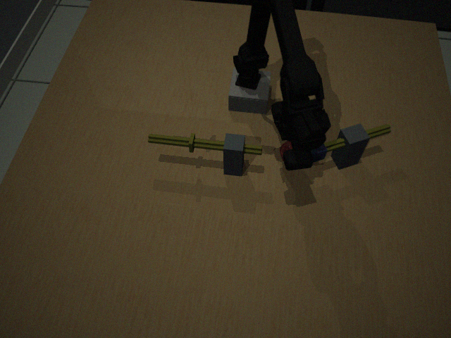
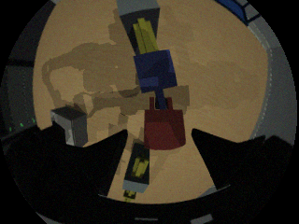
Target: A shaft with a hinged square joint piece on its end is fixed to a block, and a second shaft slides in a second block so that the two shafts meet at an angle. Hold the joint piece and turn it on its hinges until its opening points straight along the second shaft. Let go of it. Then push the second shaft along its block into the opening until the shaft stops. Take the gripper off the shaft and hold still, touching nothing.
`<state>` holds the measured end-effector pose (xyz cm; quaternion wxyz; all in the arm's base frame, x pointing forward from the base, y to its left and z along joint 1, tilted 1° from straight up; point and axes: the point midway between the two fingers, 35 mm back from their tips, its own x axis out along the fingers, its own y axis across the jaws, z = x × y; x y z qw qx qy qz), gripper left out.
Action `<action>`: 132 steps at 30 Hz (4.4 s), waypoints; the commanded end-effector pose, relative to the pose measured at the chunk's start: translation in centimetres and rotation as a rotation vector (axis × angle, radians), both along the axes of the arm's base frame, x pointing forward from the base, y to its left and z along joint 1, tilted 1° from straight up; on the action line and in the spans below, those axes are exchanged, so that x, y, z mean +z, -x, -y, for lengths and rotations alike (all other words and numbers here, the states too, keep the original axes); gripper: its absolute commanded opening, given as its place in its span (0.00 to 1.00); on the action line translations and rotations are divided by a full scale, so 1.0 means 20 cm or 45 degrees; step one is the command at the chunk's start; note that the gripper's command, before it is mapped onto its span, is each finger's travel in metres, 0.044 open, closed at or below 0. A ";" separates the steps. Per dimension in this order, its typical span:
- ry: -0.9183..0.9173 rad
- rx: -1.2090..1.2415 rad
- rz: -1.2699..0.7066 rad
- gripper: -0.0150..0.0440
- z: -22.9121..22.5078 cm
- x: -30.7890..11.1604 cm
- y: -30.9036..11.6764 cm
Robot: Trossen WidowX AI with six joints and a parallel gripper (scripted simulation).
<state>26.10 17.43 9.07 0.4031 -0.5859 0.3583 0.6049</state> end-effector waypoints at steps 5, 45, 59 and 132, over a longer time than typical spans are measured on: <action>0.035 -0.011 0.020 1.00 0.01 0.02 0.00; -0.037 -1.648 -0.059 1.00 0.01 0.55 -0.01; -0.058 -2.069 -0.086 1.00 0.04 0.68 0.01; 0.287 -0.019 0.126 1.00 0.31 0.40 -0.13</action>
